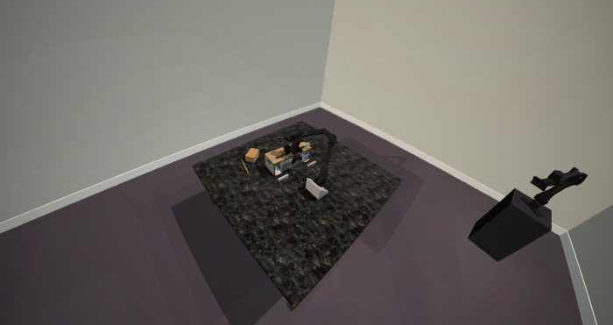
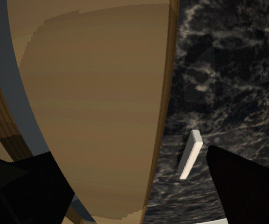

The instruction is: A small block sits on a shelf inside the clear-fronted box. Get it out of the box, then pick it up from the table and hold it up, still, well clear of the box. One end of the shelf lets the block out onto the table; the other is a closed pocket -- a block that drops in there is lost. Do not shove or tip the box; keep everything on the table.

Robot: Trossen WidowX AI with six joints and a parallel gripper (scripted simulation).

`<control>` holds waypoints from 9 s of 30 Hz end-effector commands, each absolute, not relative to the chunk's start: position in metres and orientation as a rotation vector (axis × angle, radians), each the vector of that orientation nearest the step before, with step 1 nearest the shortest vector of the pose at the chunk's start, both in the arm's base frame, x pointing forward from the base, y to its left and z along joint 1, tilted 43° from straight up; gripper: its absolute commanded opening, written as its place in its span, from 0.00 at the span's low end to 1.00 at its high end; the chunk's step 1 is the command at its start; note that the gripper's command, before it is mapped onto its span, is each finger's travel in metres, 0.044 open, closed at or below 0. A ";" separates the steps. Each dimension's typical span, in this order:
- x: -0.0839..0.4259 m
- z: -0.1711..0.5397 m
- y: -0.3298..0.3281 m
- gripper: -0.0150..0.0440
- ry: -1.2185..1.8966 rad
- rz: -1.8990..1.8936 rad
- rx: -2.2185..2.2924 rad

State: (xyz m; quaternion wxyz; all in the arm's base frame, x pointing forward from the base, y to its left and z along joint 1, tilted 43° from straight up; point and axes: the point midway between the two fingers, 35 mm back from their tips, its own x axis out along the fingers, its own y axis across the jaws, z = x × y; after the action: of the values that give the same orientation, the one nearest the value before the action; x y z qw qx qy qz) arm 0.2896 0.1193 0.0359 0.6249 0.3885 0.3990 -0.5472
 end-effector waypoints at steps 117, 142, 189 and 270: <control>0.246 0.016 0.237 0.74 1.367 -0.288 -0.425; 0.237 0.007 0.250 0.74 1.205 0.961 -2.196; 0.237 -0.058 0.206 0.74 0.640 1.919 -3.199; 0.223 -0.034 0.219 0.25 0.290 2.107 -3.267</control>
State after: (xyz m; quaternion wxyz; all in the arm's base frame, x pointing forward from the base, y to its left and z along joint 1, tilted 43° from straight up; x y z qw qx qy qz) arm 0.2285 0.2126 -0.0453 0.3533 0.7870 -0.0999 -0.4958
